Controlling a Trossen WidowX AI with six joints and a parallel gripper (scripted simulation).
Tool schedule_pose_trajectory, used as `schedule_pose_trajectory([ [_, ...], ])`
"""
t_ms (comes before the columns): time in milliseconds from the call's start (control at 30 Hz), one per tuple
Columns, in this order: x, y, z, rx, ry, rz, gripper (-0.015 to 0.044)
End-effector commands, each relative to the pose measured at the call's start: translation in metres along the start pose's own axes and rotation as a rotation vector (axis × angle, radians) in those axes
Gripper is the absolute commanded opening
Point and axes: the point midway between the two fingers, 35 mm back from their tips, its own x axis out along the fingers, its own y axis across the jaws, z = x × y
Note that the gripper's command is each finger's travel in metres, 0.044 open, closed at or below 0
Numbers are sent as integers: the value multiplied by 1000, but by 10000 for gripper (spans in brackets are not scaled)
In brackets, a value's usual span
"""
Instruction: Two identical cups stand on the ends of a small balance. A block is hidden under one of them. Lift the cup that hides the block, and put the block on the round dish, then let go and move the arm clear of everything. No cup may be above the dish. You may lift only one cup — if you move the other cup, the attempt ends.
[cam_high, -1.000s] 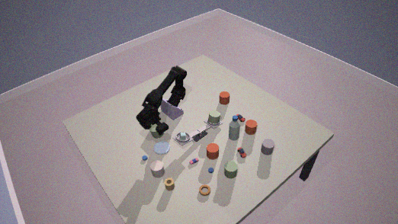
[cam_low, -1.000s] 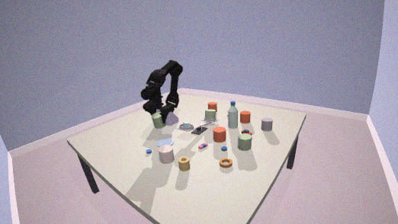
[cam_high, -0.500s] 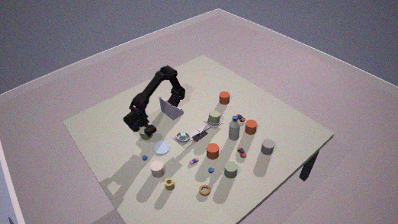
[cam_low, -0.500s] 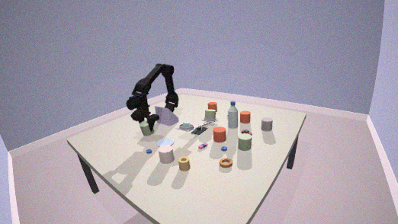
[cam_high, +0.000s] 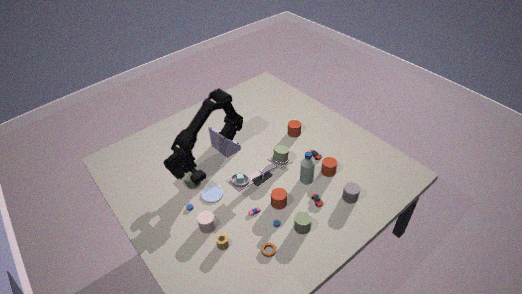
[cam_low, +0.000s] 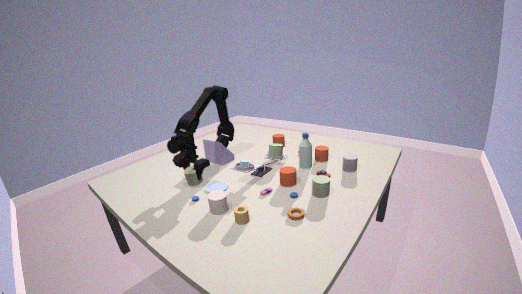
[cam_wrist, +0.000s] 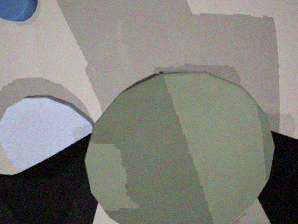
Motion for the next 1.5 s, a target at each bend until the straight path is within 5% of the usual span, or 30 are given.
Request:
schedule_pose_trajectory([
  [0, 5, 1, 1, 3, -3, 7, 0],
  [233, 16, 1, 1, 3, -3, 7, 0],
  [800, 0, 1, 1, 1, 0, 1, 440],
  [900, -39, 1, 1, 3, -4, 6, 440],
  [1100, -42, 1, 1, 4, -4, 6, 440],
  [1333, -49, 25, -10, -83, -37, -9, 260],
  [1467, -52, 32, -13, -182, -37, -10, 260],
])
